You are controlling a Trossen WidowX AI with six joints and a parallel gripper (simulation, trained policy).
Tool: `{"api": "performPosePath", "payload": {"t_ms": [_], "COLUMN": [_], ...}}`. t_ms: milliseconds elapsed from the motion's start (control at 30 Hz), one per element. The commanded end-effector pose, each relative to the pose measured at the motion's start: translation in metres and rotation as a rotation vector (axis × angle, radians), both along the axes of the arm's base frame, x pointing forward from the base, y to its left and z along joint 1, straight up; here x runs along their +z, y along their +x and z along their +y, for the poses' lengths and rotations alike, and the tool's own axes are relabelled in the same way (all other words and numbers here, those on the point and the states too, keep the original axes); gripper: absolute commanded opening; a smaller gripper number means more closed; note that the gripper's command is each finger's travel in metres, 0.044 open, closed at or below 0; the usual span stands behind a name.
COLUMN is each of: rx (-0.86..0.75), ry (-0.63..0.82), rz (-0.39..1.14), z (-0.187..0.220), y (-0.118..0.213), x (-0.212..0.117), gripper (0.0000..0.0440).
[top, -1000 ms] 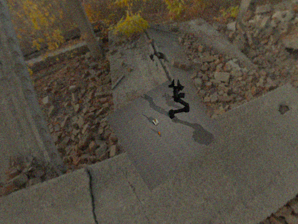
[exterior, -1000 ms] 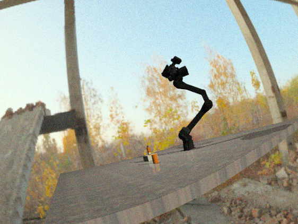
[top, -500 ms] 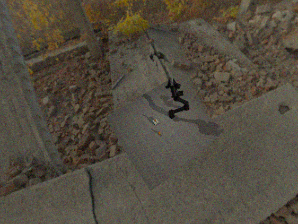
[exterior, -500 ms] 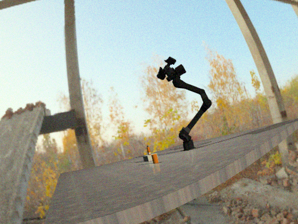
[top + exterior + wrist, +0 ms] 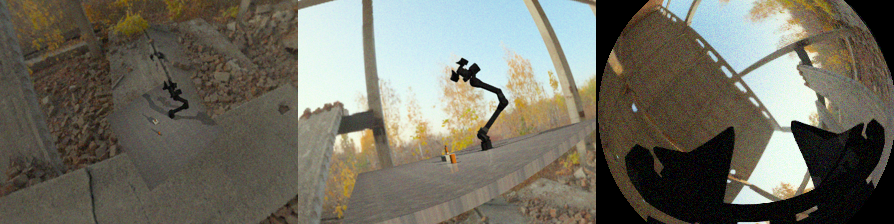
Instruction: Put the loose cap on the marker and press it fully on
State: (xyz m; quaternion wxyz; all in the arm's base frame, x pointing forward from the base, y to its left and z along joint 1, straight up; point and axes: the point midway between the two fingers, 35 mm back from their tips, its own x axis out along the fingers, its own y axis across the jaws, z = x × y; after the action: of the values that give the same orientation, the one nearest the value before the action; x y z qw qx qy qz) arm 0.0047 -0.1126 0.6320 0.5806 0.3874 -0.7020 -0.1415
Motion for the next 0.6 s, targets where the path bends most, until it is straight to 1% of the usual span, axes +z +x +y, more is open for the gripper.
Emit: {"api": "performPosePath", "payload": {"t_ms": [0,567], "rx": [0.037,0.198], "ry": [0.026,0.153], "rz": [0.027,0.140], "z": [-0.007,-0.026], "y": [0.013,0.064], "x": [-0.002,-0.018], "gripper": [0.0307,0.0309]}}
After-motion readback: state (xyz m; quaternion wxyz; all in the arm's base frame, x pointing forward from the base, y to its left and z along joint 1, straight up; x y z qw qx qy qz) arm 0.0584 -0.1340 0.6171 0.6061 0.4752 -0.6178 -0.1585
